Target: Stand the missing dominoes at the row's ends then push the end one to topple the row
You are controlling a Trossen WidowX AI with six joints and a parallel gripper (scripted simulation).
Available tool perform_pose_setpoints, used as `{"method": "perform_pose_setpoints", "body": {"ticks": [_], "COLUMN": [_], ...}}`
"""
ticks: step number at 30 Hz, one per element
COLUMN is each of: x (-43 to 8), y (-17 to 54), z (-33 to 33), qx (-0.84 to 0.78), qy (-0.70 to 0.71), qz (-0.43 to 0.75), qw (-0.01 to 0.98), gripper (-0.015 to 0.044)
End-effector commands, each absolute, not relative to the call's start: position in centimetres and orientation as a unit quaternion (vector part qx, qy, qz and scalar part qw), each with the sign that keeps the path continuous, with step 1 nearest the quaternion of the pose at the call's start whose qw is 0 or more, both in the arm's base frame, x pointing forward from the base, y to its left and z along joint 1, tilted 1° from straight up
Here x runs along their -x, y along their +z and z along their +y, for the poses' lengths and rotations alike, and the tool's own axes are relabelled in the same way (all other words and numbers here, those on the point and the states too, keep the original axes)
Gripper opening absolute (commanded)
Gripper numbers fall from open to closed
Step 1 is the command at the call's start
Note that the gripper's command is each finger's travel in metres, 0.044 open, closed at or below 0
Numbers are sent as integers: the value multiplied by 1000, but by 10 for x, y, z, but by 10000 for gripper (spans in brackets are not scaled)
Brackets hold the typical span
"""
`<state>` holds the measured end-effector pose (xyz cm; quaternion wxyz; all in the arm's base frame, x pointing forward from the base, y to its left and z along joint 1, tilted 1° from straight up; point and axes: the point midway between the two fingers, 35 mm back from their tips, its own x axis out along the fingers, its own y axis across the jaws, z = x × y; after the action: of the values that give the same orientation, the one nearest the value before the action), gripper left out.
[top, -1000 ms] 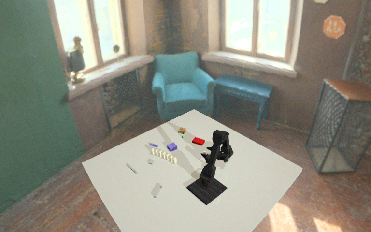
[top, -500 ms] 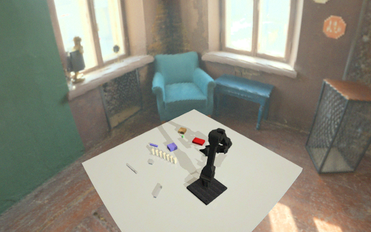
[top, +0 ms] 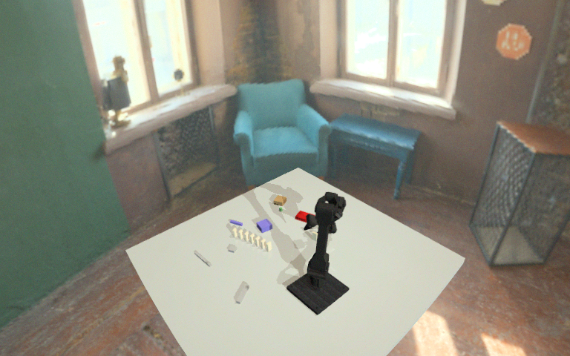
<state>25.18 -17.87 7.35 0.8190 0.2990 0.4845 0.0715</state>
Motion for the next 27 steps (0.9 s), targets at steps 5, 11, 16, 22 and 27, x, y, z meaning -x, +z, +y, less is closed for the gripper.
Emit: {"method": "perform_pose_setpoints", "body": {"ticks": [5, 11, 16, 22, 27], "x": [-253, -253, -253, -253, -253], "y": [125, 133, 133, 133, 132], "z": [-178, -176, -176, -176, -176], "qx": [-381, -391, -391, -391, -391], "qy": [-350, -403, -403, -403, -403], "qz": [591, 573, 573, 573, 573], "qw": [619, 597, 597, 597, 597], "gripper": [440, 440, 440, 440, 440]}}
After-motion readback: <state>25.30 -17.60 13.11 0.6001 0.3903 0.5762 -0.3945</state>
